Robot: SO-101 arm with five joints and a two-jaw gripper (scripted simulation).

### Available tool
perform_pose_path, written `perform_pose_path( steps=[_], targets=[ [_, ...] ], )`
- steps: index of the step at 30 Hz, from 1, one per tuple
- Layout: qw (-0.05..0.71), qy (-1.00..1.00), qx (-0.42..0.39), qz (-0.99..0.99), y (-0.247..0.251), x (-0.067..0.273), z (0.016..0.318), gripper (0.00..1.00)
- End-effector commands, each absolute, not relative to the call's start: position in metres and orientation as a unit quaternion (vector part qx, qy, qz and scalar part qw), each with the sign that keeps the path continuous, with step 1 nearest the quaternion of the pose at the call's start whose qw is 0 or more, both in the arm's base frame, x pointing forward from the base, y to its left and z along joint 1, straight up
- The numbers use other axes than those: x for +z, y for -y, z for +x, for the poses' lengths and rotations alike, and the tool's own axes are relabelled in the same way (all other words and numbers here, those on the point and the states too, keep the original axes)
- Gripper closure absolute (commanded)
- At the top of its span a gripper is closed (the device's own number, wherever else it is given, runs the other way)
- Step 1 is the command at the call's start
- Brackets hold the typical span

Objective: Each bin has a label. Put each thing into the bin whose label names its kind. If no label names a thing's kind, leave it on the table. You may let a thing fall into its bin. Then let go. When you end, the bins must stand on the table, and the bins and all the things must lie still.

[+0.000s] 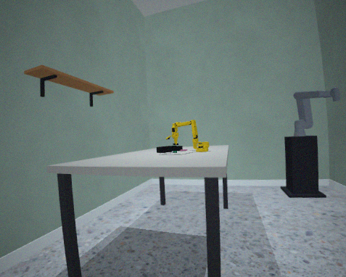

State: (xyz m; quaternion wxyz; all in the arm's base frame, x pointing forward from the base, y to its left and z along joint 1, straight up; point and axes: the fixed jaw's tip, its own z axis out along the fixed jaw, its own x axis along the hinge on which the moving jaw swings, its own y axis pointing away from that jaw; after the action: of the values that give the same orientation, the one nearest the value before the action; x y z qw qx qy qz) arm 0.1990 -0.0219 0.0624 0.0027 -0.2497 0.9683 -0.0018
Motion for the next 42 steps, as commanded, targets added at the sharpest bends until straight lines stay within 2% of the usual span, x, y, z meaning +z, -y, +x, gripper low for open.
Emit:
perform_pose_path(
  steps=[1, 20, 33, 42],
  targets=[
    [0.024, -0.971, -0.009, -0.238, 0.020, 0.073, 0.210, 1.00],
    [0.031, -0.975, -0.011, -0.221, 0.018, 0.076, 0.216, 1.00],
    [0.064, -0.985, -0.016, -0.162, 0.015, 0.088, 0.238, 1.00],
    [0.071, -0.986, -0.017, -0.149, 0.014, 0.090, 0.243, 1.00]
  ],
)
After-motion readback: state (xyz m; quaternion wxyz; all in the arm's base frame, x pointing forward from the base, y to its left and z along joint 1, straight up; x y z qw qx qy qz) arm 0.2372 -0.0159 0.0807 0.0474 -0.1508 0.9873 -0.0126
